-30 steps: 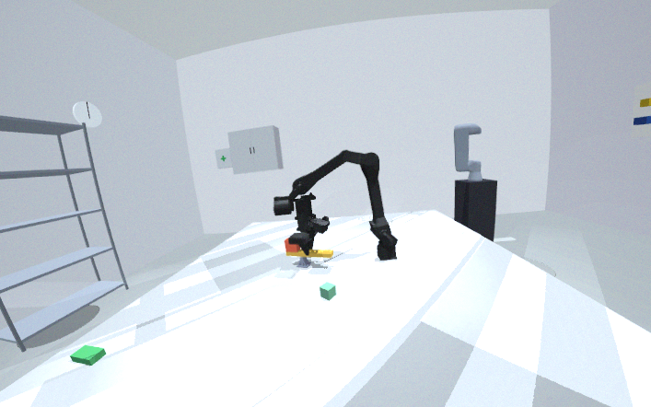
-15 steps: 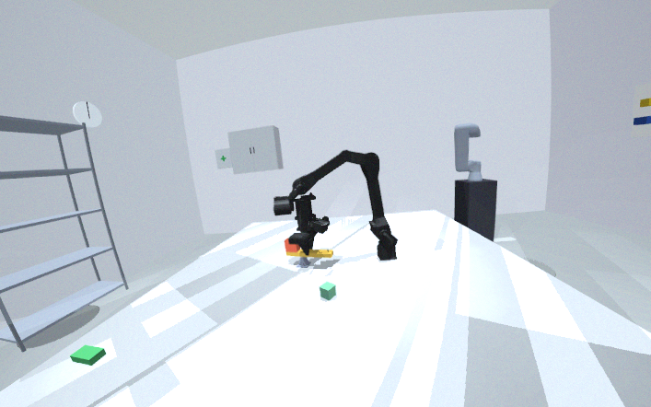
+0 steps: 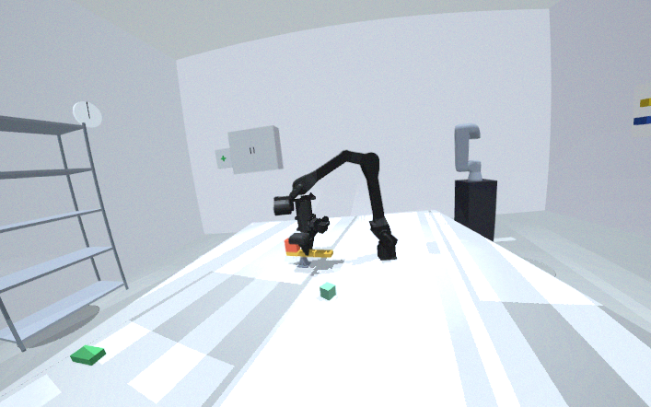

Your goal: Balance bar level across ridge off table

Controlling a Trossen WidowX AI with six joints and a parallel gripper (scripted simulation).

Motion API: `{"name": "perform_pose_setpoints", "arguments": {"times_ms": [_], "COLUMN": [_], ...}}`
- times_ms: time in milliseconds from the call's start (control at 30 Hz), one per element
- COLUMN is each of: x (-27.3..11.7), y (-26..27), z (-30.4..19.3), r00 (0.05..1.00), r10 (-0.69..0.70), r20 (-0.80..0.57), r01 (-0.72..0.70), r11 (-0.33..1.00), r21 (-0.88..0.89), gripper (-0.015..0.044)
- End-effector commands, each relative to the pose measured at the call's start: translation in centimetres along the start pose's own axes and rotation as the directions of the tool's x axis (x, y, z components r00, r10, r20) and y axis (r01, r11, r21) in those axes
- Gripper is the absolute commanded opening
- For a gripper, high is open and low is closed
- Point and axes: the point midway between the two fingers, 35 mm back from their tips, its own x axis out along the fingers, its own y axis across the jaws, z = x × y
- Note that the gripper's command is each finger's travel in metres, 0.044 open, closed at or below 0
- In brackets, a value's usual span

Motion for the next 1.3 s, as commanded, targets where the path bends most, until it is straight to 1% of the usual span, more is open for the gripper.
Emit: {"name": "perform_pose_setpoints", "arguments": {"times_ms": [0, 667, 700, 1067, 1267], "x": [0.0, 0.0, 0.0, 0.0, 0.0], "y": [0.0, 0.0, 0.0, 0.0, 0.0], "z": [0.0, 0.0, 0.0, 0.0, 0.0], "r00": [1.0, 1.0, 1.0, 1.0, 1.0], "r10": [0.0, 0.0, 0.0, 0.0, 0.0], "r20": [0.0, 0.0, 0.0, 0.0, 0.0], "r01": [0.0, 0.0, 0.0, 0.0, 0.0], "r11": [1.0, 1.0, 1.0, 1.0, 1.0], "r21": [0.0, 0.0, 0.0, 0.0, 0.0], "gripper": [0.0169, 0.0173, 0.0185, 0.0185, 0.0342]}}
